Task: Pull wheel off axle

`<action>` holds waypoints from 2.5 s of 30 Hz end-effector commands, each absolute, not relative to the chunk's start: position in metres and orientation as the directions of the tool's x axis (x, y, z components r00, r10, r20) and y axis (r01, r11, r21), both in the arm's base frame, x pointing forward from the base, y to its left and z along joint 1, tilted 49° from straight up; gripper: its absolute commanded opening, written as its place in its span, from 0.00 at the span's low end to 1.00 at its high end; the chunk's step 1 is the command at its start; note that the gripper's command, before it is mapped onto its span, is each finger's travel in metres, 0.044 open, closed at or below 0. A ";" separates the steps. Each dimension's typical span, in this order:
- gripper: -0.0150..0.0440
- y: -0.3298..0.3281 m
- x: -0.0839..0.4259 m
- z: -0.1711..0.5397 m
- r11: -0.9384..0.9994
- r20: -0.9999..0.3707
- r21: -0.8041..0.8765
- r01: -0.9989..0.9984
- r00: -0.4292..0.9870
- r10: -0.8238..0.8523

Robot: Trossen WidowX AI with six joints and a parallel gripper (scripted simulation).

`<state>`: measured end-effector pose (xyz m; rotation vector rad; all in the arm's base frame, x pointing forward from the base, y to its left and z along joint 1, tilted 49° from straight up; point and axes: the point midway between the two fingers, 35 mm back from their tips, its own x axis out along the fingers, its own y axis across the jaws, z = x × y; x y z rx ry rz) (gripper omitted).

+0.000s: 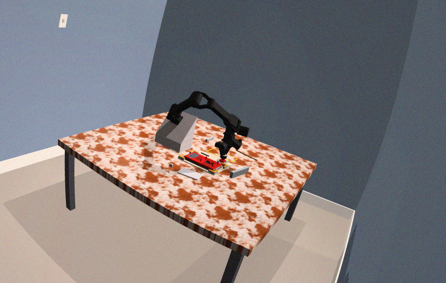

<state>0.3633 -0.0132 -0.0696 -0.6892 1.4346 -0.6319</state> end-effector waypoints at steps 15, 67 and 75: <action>0.25 0.007 0.362 -0.056 0.657 -0.659 -0.752 -0.050 0.071 -0.749; 0.25 0.102 0.299 -0.105 0.663 -0.665 -0.747 -0.053 0.073 -0.743; 0.25 0.100 0.296 -0.113 0.662 -0.664 -0.748 -0.052 0.073 -0.744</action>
